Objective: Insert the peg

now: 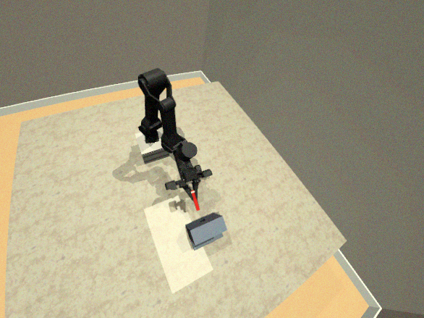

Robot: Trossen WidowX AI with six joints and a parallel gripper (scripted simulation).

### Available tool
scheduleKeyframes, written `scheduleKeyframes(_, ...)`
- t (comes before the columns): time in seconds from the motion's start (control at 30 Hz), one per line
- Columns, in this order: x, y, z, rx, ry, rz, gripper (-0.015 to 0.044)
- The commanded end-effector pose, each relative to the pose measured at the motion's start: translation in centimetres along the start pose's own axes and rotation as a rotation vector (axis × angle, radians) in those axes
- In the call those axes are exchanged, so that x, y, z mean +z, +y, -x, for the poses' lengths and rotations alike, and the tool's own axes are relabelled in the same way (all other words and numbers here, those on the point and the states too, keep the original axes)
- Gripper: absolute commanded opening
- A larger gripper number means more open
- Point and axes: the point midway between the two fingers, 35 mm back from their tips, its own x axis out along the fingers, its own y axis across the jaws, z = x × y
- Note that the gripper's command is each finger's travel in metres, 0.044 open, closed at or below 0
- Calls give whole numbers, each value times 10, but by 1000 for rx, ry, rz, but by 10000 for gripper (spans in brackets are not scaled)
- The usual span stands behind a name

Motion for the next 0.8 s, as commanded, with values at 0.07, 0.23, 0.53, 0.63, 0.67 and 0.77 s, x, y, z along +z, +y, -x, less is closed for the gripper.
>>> scheduleKeyframes(0.07,2,2,-6,9,-12,13,0)
scheduleKeyframes(0.23,2,3,-8,11,-16,19,0)
scheduleKeyframes(0.53,1,3,-12,14,-27,34,0)
scheduleKeyframes(0.63,1,3,-14,14,-30,37,0)
scheduleKeyframes(0.67,1,3,-14,14,-30,37,0)
scheduleKeyframes(0.77,1,3,-17,15,-31,38,0)
